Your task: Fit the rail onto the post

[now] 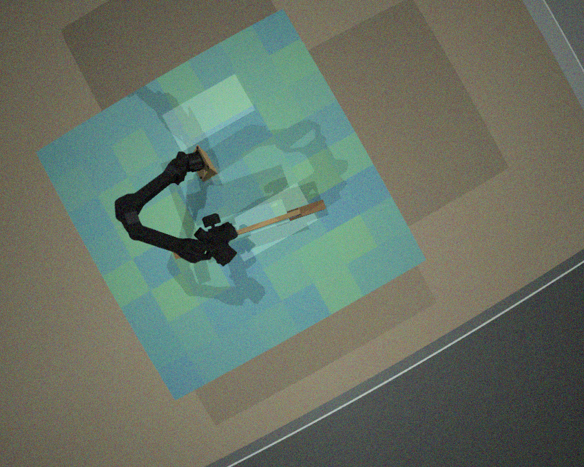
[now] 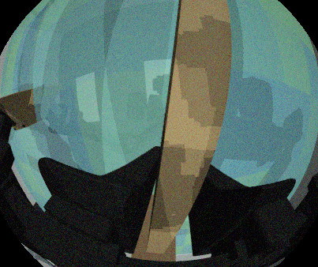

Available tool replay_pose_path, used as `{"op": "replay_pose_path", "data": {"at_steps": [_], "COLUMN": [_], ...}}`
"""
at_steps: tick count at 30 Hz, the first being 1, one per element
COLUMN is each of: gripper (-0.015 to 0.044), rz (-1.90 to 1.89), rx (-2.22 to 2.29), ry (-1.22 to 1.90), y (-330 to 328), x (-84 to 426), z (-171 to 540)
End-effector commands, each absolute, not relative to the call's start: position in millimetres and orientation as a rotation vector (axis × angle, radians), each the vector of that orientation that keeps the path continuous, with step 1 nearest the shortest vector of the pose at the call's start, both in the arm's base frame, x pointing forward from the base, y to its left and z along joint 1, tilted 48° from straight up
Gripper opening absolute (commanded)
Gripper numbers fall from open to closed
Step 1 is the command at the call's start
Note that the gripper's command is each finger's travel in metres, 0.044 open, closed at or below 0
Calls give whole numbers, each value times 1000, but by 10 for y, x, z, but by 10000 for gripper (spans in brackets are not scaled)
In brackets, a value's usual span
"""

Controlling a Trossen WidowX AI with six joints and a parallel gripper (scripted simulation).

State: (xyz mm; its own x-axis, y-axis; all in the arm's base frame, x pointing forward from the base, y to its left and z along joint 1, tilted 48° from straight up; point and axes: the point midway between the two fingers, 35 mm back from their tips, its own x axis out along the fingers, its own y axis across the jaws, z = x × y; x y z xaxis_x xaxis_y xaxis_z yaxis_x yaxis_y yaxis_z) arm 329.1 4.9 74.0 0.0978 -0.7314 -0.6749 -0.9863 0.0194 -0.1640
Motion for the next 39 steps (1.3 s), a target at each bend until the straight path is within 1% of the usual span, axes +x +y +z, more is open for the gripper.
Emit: {"op": "replay_pose_path", "data": {"at_steps": [1,36,39], "gripper": [0,0,79], "rz": [534,534,533], "rx": [-1772,-1772,-1767], "ry": [1685,1686,1684], "y": [37,-30,-7], "x": [3292,3277,3282], "z": [757,839,811]}}
